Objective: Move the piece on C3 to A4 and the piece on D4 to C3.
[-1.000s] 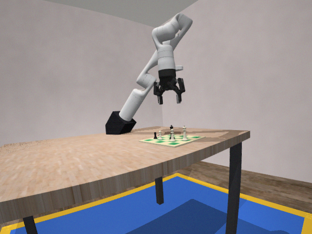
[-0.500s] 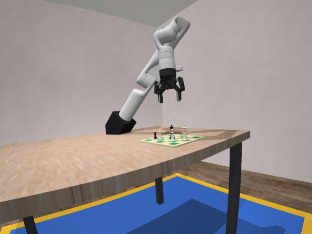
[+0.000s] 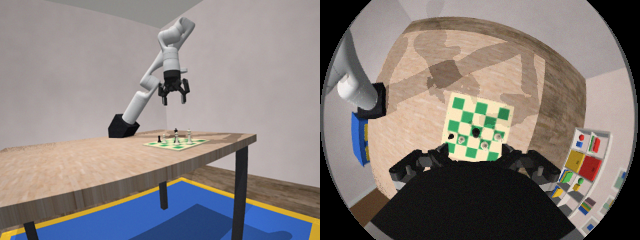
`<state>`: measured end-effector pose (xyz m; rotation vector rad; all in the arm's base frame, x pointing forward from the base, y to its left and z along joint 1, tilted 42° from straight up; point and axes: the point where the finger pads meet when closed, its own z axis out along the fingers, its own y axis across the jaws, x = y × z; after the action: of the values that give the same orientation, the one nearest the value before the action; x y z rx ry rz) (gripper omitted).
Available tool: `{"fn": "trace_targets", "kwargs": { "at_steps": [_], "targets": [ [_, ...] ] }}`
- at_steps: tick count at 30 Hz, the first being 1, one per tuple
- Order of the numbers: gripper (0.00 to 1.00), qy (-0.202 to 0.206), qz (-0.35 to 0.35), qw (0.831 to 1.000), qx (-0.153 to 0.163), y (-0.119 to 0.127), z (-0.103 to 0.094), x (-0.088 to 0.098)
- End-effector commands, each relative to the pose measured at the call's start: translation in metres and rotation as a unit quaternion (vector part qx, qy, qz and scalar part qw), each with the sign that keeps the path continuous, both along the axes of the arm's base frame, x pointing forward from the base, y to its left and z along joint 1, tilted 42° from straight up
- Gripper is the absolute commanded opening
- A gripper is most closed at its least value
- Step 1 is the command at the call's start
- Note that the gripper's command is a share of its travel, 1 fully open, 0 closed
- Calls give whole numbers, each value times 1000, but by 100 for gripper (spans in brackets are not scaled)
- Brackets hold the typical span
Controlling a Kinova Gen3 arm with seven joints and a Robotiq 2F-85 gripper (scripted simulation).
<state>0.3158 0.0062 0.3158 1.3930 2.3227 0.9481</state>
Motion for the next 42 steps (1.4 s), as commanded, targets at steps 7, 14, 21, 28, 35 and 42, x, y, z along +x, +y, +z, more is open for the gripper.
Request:
{"fn": "trace_targets", "kwargs": {
  "at_steps": [7, 14, 21, 28, 35, 42],
  "targets": [
    [100, -1, 1, 1000, -1, 0, 0, 0],
    [100, -6, 9, 1000, -7, 0, 0, 0],
    [100, -12, 21, 1000, -16, 0, 0, 0],
    [100, -27, 49, 998, -36, 0, 0, 1],
    [100, -49, 91, 993, -66, 0, -1, 1],
    [100, -69, 129, 985, -94, 0, -2, 1]
  ]
}}
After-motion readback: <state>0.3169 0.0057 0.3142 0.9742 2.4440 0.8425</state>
